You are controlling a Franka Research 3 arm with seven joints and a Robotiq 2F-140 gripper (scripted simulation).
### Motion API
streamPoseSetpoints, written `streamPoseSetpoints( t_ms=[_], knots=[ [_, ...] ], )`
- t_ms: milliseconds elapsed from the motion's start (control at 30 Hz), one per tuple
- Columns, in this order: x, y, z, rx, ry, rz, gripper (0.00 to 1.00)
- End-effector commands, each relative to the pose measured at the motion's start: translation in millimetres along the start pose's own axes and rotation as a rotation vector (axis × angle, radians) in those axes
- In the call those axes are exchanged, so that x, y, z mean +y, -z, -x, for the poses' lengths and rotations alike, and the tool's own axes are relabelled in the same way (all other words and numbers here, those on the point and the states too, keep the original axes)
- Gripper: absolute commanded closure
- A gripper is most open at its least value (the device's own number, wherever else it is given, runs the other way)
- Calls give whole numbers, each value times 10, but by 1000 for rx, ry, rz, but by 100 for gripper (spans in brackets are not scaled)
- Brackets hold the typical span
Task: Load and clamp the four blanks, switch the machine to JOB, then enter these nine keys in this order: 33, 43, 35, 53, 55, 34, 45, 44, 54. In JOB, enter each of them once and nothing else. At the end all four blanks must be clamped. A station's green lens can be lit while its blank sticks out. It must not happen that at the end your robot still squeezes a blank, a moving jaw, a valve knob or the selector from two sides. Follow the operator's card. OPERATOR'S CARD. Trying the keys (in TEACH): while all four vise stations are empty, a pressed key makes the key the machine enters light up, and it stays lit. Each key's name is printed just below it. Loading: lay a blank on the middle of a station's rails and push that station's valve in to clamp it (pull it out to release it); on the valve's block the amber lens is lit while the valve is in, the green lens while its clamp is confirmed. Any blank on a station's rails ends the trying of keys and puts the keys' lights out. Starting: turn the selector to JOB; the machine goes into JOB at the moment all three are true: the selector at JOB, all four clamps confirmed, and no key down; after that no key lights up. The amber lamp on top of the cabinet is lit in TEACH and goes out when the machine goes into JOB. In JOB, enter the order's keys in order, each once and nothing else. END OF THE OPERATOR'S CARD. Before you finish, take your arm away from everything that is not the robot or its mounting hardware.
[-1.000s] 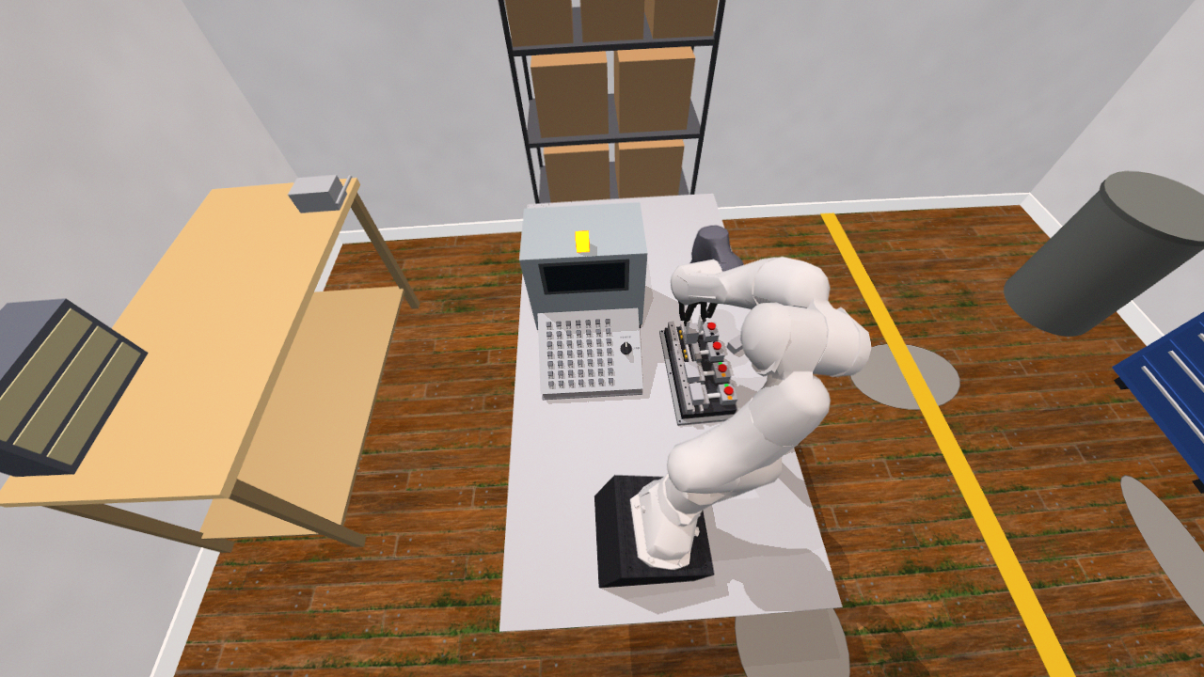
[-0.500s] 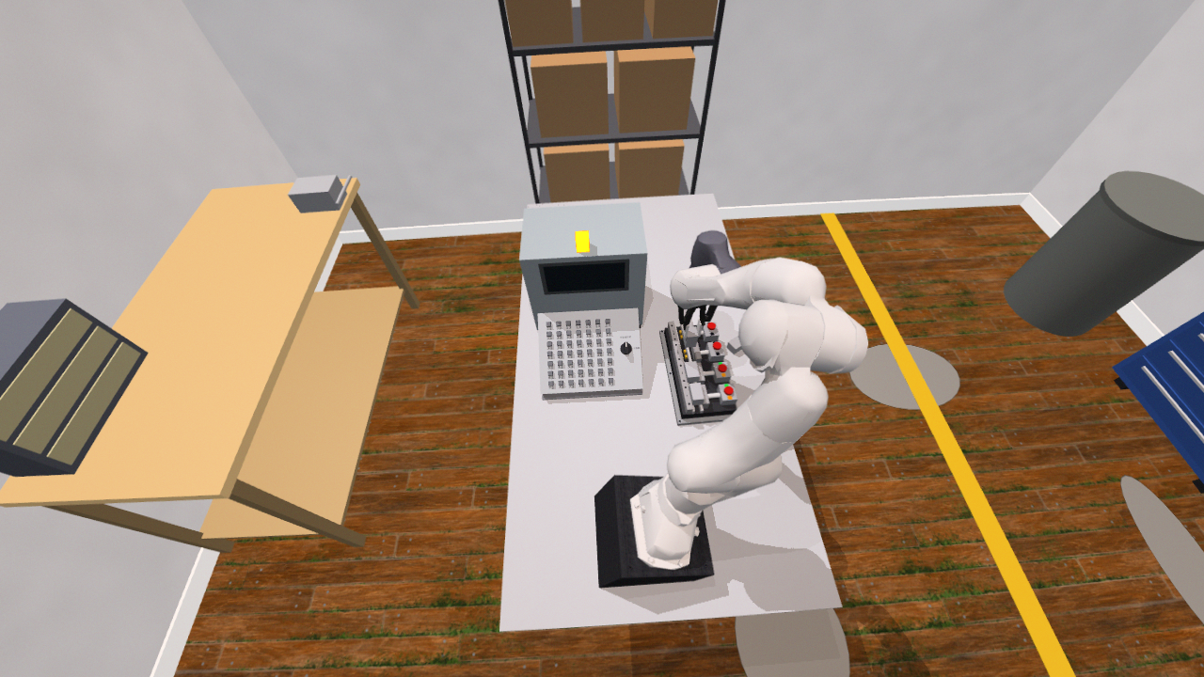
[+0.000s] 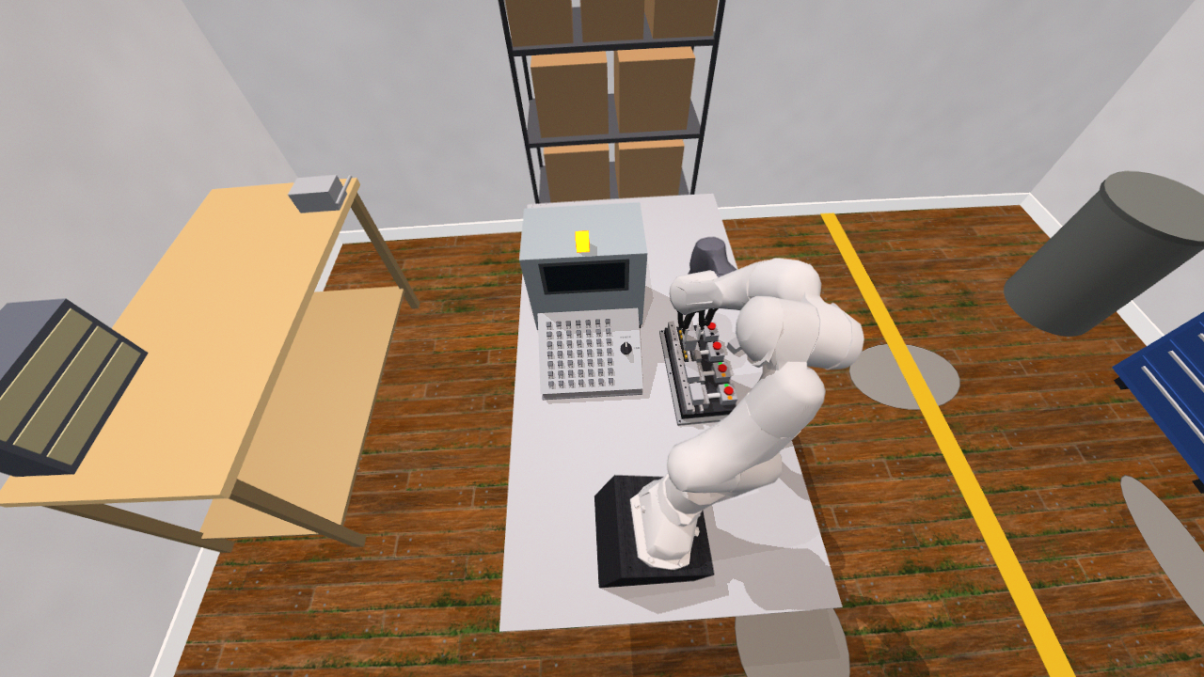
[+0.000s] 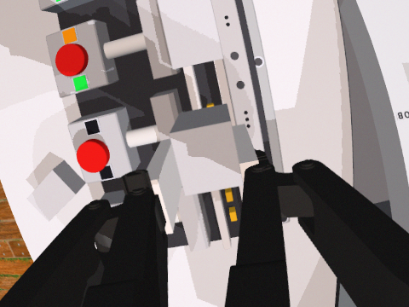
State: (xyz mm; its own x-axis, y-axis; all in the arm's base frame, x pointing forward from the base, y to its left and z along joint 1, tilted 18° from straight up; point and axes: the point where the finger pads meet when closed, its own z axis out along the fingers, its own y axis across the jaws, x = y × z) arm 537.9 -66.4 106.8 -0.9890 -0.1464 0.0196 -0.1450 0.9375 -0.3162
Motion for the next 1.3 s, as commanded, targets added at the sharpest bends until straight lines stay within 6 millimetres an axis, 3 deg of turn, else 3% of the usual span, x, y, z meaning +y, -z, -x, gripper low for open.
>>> streamPoseSetpoints(
  t_ms=[0,700,1267],
  knots=[
    [-10,-47,38,-13,-5,0,100],
    [-9,-283,42,-13,-5,0,100],
    [-9,-345,42,-13,-5,0,100]
  ],
)
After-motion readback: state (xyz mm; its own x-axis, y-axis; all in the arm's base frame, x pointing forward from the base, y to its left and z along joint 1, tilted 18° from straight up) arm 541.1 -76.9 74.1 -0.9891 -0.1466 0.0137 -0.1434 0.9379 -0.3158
